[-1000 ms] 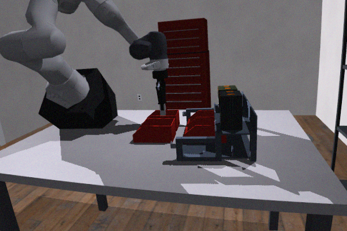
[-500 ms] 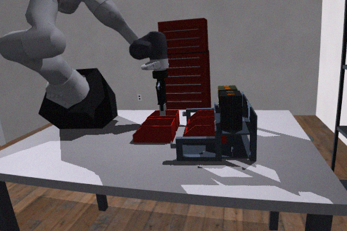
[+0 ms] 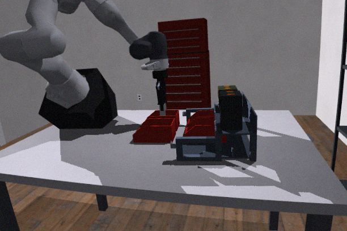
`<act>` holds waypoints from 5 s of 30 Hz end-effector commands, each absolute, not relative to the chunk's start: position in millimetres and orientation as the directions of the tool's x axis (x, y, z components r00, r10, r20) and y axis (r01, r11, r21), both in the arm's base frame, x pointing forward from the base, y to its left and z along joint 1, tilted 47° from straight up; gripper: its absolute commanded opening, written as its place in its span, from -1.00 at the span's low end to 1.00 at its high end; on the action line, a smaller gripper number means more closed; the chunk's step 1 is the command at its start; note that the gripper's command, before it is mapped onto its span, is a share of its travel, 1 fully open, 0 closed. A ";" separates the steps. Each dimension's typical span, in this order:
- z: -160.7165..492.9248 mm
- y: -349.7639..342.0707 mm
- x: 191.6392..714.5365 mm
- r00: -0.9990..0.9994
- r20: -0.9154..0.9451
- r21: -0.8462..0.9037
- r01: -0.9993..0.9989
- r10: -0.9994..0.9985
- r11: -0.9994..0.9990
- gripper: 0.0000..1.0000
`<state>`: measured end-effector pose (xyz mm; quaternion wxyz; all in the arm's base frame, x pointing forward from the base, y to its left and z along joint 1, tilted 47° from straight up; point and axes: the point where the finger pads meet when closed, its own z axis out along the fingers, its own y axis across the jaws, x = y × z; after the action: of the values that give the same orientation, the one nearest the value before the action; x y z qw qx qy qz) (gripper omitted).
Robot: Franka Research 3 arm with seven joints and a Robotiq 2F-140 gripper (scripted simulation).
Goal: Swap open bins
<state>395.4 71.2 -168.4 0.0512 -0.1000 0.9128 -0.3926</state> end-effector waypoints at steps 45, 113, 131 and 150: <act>-155.3 86.6 392.5 -0.974 -0.014 -0.727 -0.147 -0.228 0.671 -0.69; -100.7 142.7 378.6 -0.974 -0.014 -0.727 -0.147 -0.228 0.671 -0.69; -100.5 142.9 378.5 -0.974 -0.014 -0.727 -0.147 -0.228 0.671 -1.00; -12.9 78.6 397.7 -0.974 -0.022 -0.728 -0.141 -0.228 0.671 -1.00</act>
<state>392.0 93.6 -39.7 0.0627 -0.0651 0.9150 -0.3932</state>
